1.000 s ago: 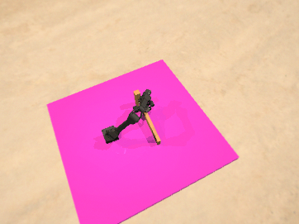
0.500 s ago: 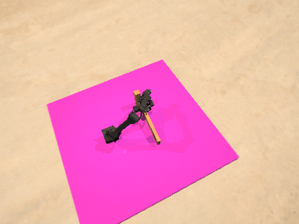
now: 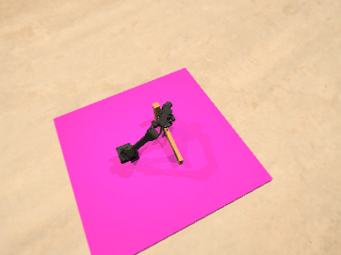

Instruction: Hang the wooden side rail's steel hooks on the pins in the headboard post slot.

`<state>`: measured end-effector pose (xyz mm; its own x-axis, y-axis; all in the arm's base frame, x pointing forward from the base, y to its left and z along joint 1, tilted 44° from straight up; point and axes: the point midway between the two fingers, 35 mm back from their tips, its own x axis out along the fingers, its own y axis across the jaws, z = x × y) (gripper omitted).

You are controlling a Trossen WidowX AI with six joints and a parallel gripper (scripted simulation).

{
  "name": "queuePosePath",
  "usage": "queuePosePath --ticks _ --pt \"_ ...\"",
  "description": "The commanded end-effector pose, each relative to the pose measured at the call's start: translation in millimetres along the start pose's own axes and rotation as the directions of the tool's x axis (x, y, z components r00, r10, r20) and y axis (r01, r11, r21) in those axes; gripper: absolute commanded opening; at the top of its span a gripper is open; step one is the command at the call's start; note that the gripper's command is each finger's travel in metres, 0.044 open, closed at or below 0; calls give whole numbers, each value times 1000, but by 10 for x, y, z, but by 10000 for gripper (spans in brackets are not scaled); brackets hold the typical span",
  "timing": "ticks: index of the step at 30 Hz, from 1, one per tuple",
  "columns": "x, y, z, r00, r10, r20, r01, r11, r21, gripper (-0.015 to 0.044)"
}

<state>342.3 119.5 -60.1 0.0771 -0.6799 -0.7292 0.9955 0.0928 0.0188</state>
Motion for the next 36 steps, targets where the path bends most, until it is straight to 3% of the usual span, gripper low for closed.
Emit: queuePosePath --ticks 1,36 --pt "-42 20 -40 1000 12 -9 -12 1000 3 0" --pt "-55 8 -73 1000 12 -10 -12 1000 3 0"
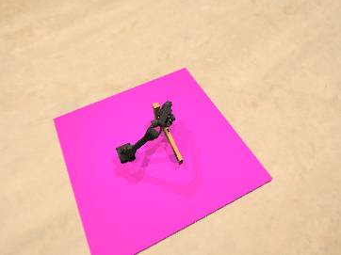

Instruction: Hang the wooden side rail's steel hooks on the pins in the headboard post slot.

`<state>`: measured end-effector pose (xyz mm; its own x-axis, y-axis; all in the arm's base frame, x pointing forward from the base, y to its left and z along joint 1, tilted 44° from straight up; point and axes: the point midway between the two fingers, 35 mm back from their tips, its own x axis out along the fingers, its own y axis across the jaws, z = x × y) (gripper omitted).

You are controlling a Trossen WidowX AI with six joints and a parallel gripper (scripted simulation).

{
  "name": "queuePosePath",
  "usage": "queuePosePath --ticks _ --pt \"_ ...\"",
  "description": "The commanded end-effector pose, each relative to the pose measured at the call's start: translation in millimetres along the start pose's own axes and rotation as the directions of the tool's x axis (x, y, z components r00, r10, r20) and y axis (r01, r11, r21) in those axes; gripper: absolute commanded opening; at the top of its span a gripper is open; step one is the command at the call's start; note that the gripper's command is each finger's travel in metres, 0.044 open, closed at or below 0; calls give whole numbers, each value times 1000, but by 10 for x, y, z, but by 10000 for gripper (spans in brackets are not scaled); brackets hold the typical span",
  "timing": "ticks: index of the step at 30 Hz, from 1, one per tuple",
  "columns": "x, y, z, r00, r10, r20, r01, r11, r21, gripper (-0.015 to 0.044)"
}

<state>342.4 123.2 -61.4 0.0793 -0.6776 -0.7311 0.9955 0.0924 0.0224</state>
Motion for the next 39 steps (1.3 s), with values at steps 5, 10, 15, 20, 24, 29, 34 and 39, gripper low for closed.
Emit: queuePosePath --ticks 5,10,15,20,24,29,34,39 --pt "-34 9 -43 1000 10 -7 -10 1000 0 0" --pt "-32 13 -48 1000 10 -7 -10 1000 0 0" --pt "-36 16 -52 1000 10 -7 -10 1000 0 0" --pt "-40 20 -56 1000 10 -7 -10 1000 0 0" --pt "-44 21 -60 1000 10 -7 -10 1000 0 0" --pt "-50 15 -65 1000 10 -7 -10 1000 0 0" --pt "-50 9 -71 1000 10 -7 -10 1000 0 0" --pt "-44 3 -76 1000 10 -7 -10 1000 0 0"
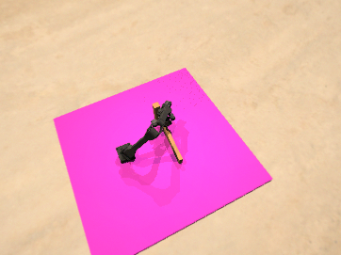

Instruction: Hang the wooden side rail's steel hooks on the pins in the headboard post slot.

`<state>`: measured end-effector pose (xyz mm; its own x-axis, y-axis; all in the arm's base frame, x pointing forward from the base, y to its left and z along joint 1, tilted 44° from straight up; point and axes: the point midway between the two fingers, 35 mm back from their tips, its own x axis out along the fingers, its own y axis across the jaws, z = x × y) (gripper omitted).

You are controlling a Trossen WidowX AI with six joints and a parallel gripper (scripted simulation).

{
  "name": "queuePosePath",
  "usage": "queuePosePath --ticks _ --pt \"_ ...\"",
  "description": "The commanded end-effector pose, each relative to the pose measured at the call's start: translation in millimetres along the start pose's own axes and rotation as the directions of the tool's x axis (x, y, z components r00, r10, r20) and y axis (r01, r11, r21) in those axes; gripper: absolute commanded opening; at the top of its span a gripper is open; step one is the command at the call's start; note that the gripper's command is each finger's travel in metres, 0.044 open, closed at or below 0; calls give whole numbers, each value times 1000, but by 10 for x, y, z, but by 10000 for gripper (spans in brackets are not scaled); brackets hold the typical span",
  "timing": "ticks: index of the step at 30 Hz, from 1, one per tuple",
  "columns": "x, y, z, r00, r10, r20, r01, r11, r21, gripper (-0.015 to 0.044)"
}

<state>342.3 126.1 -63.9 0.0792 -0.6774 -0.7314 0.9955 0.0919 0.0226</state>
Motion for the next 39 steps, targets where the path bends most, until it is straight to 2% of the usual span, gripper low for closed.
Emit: queuePosePath --ticks 1,39 --pt "-41 1 -38 1000 10 -7 -10 1000 0 0" --pt "-27 0 -75 1000 10 -7 -10 1000 0 0"
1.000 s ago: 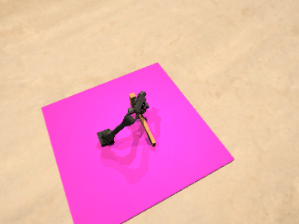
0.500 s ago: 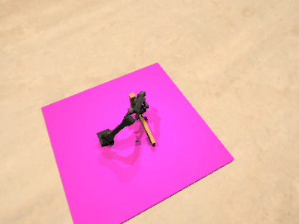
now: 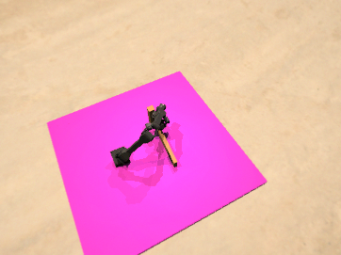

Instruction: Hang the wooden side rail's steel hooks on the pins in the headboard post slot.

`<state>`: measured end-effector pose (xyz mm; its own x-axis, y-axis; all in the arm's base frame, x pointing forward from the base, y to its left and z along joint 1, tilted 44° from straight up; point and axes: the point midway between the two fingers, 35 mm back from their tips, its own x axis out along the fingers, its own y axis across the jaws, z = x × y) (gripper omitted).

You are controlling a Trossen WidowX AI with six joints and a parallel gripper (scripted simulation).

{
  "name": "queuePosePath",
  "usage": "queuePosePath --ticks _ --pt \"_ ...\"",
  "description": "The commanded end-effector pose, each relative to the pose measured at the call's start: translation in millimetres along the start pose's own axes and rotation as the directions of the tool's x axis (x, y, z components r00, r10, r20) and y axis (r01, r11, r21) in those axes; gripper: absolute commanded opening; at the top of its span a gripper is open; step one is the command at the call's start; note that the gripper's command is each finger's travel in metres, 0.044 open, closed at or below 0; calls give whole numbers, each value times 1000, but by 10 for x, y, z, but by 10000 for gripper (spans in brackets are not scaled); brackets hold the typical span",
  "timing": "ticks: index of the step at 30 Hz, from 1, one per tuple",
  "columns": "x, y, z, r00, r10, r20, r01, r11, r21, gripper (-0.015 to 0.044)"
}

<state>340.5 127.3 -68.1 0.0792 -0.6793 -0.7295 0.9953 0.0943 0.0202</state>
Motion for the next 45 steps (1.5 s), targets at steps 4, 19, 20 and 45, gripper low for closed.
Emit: queuePosePath --ticks 4,19,20,45 --pt "-51 21 -39 1000 10 -10 -10 1000 3 0" --pt "-63 31 -51 1000 10 -10 -10 1000 3 0" --pt "-64 32 -52 1000 10 -10 -10 1000 3 0" --pt "-60 10 -79 1000 10 -10 -10 1000 3 0"
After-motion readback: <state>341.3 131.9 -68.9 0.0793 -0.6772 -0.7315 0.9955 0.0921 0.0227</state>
